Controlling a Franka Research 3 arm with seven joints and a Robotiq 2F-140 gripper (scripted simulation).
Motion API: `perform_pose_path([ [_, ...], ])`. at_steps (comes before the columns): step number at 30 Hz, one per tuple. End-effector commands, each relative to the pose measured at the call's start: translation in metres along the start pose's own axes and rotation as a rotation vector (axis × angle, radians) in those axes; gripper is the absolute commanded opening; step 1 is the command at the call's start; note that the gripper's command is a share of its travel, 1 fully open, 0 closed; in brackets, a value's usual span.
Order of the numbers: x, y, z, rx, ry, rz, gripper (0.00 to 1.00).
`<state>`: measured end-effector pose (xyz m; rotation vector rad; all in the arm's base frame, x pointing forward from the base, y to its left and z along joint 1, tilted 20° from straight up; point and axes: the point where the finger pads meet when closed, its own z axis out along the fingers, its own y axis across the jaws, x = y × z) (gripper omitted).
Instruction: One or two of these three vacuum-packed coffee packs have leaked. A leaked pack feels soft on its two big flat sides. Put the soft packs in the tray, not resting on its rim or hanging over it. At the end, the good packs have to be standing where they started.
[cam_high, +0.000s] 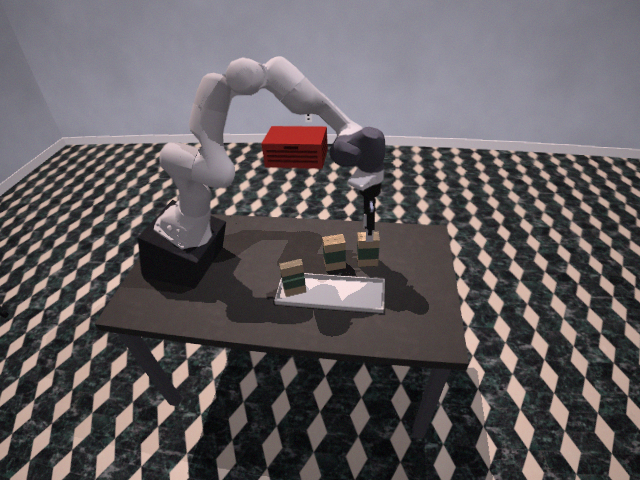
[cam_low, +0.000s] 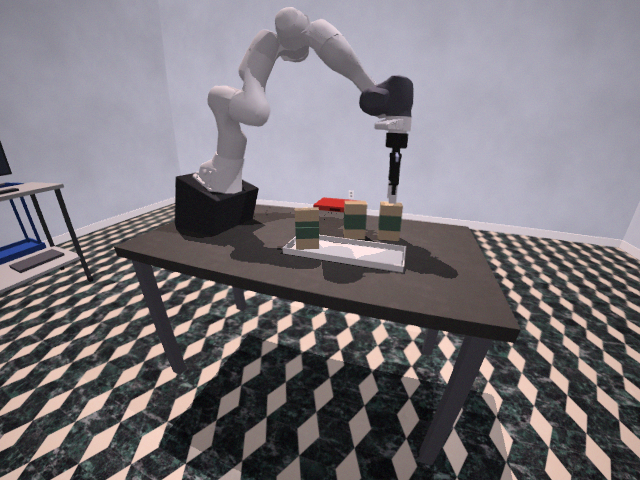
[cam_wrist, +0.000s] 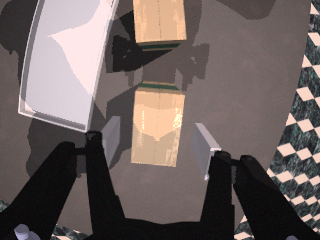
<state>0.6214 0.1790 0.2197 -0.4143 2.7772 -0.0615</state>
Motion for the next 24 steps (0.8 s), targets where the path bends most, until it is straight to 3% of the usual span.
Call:
perform_pose_path([
  [1,-0.0020,0.0002,-0.0005,0.001,-0.005,0.003,0.55],
  [24,-0.0041,0.0003,-0.0006,0.001,-0.005,0.003,0.55],
])
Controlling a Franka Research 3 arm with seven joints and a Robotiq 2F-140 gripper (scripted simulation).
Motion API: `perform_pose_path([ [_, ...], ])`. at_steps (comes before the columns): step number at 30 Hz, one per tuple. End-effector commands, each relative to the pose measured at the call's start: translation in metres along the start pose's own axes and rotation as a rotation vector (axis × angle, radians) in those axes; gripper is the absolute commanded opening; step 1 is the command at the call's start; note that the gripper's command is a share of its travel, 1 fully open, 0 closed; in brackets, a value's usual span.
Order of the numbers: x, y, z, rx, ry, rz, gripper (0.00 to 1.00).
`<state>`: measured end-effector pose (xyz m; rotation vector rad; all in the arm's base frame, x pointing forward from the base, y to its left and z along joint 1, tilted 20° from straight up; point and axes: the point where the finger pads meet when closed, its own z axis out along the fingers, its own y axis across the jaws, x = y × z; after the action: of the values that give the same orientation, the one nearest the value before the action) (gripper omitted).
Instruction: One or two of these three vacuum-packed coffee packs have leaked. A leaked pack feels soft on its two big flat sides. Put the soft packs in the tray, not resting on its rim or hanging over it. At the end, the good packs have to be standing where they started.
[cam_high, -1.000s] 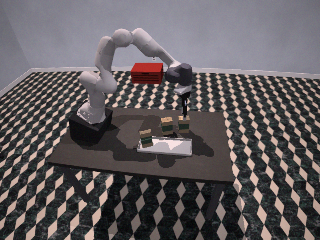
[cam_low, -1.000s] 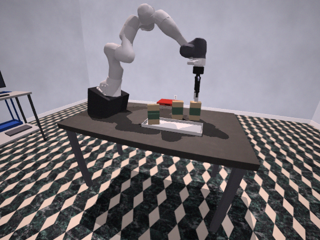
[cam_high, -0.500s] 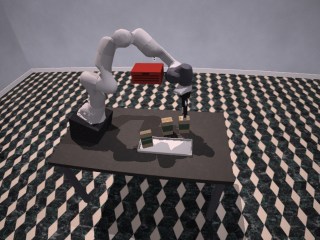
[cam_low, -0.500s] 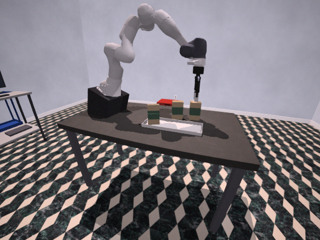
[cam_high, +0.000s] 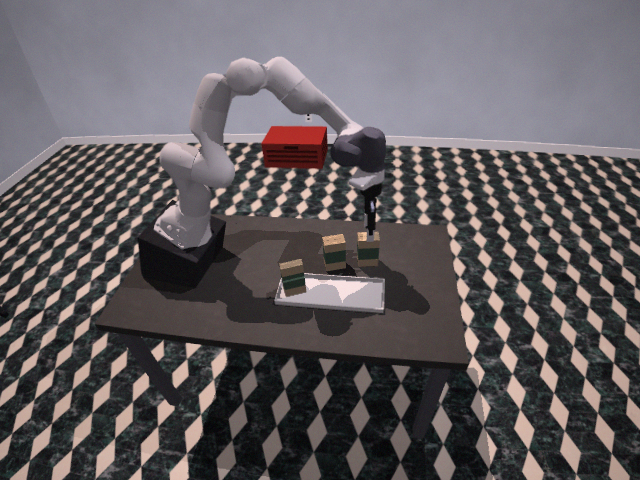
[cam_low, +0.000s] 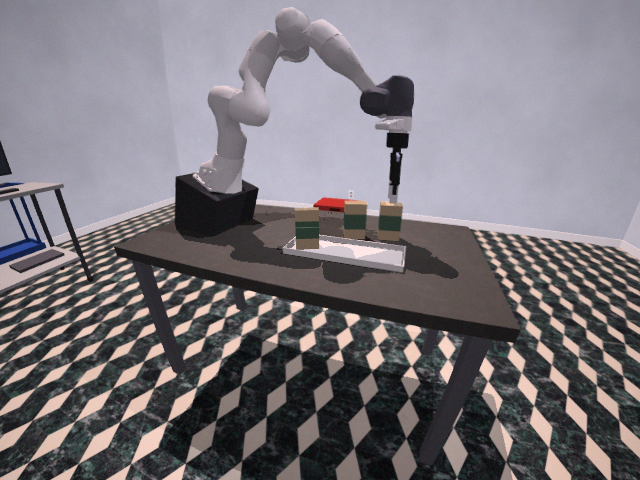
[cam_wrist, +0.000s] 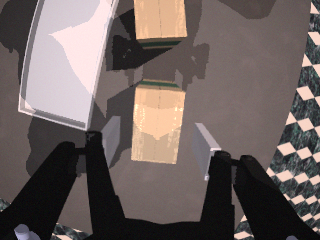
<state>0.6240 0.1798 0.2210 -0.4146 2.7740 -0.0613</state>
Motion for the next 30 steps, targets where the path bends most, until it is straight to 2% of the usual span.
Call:
perform_pose_path([
  [1,-0.001,0.000,0.000,0.000,-0.002,0.003,0.55],
  [13,-0.001,0.000,0.005,0.000,-0.002,0.003,0.55],
  [30,-0.001,0.000,0.037,0.000,-0.002,0.003,0.55],
])
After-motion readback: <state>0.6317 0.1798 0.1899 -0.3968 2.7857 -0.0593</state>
